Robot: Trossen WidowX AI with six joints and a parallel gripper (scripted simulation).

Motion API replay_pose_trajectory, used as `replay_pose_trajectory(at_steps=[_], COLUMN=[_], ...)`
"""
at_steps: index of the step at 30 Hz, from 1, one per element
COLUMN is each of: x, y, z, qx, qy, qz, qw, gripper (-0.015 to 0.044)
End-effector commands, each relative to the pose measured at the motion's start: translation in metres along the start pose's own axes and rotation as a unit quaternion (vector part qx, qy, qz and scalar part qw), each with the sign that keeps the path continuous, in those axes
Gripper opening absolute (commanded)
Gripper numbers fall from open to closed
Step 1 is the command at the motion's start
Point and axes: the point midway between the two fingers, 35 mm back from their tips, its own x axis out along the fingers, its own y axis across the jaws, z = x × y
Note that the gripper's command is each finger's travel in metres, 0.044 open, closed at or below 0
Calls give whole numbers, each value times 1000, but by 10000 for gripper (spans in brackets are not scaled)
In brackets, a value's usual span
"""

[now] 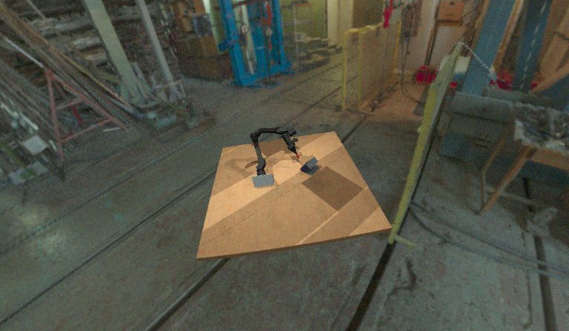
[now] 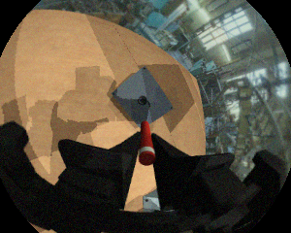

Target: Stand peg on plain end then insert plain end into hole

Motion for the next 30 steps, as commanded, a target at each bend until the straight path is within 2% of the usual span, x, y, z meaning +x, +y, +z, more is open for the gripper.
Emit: replay_pose_trajectory(at_steps=[1, 30], x=[-4, 46], y=[5, 10], z=[9, 24], qx=[1, 1], qy=[-26, -53], qz=[-6, -9], qw=[1000, 999], gripper=[0, 0])
